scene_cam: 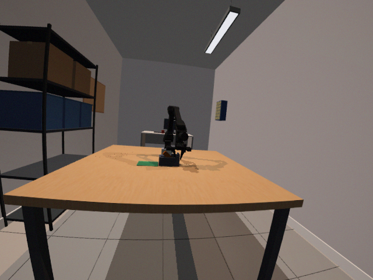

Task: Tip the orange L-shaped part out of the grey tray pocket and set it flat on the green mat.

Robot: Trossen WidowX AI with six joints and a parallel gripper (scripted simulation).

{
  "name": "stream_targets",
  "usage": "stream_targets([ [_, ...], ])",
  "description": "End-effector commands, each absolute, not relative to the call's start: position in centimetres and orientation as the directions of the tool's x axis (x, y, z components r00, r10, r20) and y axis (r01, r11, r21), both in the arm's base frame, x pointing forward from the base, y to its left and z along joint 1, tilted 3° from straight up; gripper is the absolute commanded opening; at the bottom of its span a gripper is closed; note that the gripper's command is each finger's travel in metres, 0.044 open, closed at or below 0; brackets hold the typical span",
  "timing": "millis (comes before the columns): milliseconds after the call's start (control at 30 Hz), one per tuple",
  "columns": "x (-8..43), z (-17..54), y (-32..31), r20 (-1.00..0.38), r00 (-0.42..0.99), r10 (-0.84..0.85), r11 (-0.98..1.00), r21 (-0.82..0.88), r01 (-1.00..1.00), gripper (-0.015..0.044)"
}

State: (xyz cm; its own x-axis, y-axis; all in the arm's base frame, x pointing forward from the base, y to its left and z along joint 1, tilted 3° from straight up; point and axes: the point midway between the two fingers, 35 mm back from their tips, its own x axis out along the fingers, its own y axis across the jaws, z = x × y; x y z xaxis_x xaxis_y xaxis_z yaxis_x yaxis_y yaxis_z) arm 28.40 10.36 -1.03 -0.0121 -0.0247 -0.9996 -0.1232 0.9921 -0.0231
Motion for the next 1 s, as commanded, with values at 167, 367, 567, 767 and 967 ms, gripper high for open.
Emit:
stream_targets([
  [167,28.1,-1.7,10.1,-0.999,-0.022,-0.031,0.992,-0.028,-0.127,0.018],
  [367,28.1,-1.7,10.1,-0.999,-0.022,-0.031,0.992,-0.028,-0.127,0.018],
  [567,28.3,-1.5,10.3,-1.0,-0.016,-0.026,0.992,-0.024,-0.124,0.018],
  [767,28.3,-1.5,10.4,-1.0,-0.016,-0.026,0.992,-0.024,-0.124,0.018],
  [967,28.0,-0.3,11.4,-0.999,-0.022,-0.03,0.992,-0.027,-0.127,0.018],
])
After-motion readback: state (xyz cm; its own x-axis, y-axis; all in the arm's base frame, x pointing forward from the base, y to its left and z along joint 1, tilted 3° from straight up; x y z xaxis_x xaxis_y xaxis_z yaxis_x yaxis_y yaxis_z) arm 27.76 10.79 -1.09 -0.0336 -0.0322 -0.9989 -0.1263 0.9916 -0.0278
